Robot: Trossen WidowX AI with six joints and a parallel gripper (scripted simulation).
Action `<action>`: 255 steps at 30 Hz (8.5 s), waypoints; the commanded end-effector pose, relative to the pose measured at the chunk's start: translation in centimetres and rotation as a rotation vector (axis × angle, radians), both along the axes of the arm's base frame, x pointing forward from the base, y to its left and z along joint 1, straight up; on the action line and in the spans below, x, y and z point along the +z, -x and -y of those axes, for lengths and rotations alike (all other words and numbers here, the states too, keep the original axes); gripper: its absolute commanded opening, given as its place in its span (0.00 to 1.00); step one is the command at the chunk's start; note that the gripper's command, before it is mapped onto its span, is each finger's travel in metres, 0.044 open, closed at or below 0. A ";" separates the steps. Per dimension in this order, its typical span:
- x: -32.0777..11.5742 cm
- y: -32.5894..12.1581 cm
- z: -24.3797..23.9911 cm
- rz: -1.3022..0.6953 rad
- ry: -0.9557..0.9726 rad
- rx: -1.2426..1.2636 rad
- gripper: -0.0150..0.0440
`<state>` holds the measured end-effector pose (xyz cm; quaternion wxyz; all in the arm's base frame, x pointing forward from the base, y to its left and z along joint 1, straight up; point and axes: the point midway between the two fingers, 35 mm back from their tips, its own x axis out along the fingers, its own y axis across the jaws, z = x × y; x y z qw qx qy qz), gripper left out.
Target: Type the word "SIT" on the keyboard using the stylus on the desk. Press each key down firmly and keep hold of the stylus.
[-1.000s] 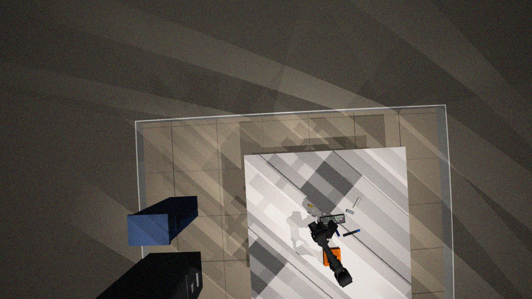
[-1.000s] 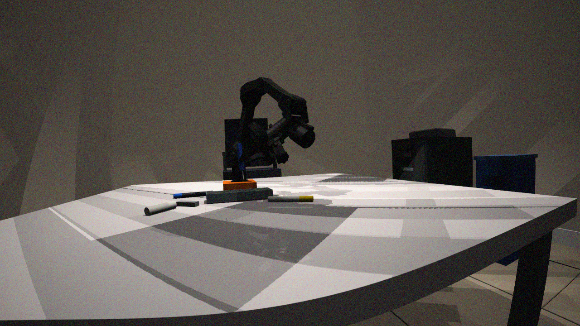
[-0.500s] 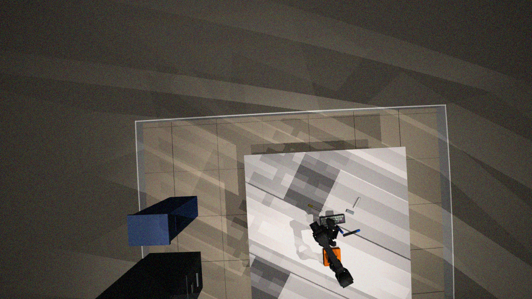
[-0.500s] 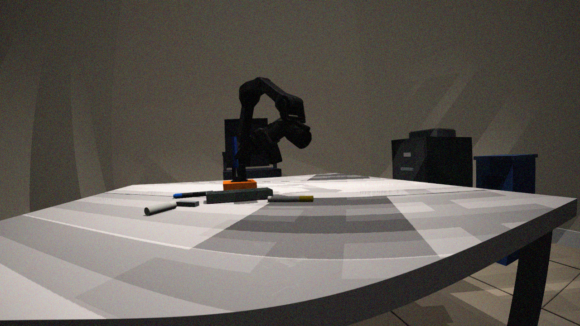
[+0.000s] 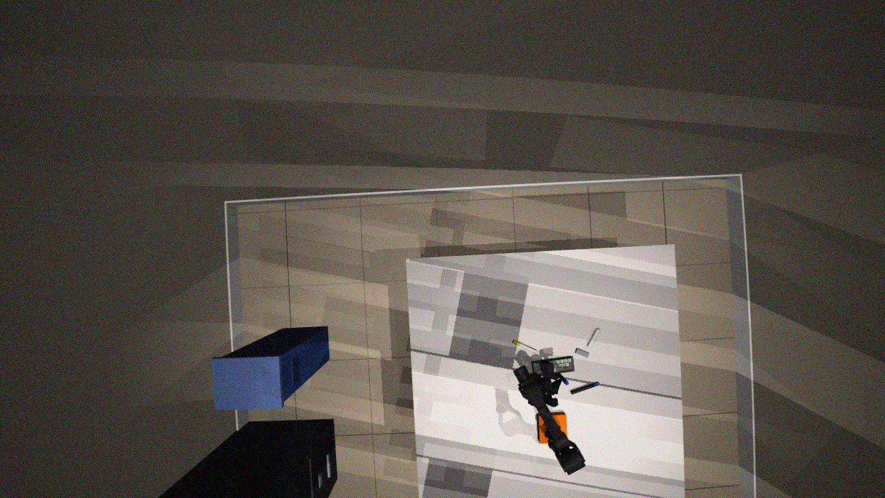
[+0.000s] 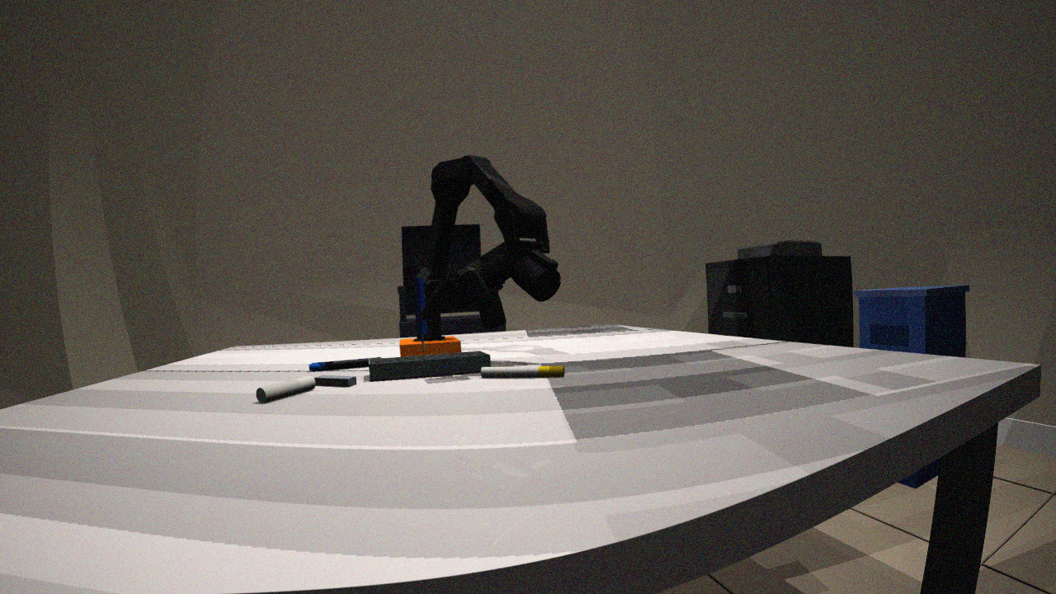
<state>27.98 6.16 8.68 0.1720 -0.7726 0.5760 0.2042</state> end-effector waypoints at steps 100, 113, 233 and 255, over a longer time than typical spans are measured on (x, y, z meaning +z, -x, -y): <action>-0.3 -2.3 2.3 -0.004 0.014 0.002 0.25; -0.7 -2.3 2.3 -0.004 0.014 0.002 0.39; -1.8 -4.5 3.0 -0.001 0.014 0.002 0.39; -2.1 -4.5 3.0 -0.001 0.014 0.002 0.39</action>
